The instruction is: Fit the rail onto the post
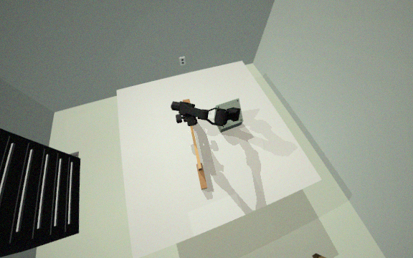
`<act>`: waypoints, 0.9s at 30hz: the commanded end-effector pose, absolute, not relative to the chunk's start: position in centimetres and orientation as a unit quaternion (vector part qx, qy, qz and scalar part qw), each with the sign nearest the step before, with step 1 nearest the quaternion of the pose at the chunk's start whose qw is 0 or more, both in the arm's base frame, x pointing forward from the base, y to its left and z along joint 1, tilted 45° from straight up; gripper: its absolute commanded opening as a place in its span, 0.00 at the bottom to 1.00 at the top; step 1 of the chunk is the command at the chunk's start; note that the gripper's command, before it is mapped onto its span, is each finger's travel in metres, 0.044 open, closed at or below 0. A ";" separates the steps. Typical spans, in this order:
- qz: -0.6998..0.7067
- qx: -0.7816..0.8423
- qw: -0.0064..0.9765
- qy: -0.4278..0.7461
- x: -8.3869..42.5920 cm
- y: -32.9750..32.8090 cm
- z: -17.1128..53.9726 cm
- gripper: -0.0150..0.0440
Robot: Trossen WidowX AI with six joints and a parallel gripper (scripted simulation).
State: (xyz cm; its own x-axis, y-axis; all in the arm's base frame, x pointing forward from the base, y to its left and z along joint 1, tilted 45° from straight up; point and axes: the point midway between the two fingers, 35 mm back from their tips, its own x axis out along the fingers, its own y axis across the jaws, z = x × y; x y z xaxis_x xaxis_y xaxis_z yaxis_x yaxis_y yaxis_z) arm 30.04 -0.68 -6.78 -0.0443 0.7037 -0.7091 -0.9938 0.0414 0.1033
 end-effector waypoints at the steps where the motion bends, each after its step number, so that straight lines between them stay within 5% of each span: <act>1: 0.647 -0.239 0.652 0.314 30.3 -1.3 -6.9 0.25; 15: 0.647 -0.239 0.652 0.314 30.3 -1.6 -7.3 0.25; 27: 0.652 -0.233 0.651 0.313 30.0 -1.0 -7.1 0.79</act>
State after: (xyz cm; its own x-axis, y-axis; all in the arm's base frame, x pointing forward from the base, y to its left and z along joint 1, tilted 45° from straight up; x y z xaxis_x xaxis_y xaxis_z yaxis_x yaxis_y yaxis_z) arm 29.96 -1.00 -7.16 -0.0454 0.7020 -0.7107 -0.9937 0.0416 0.1045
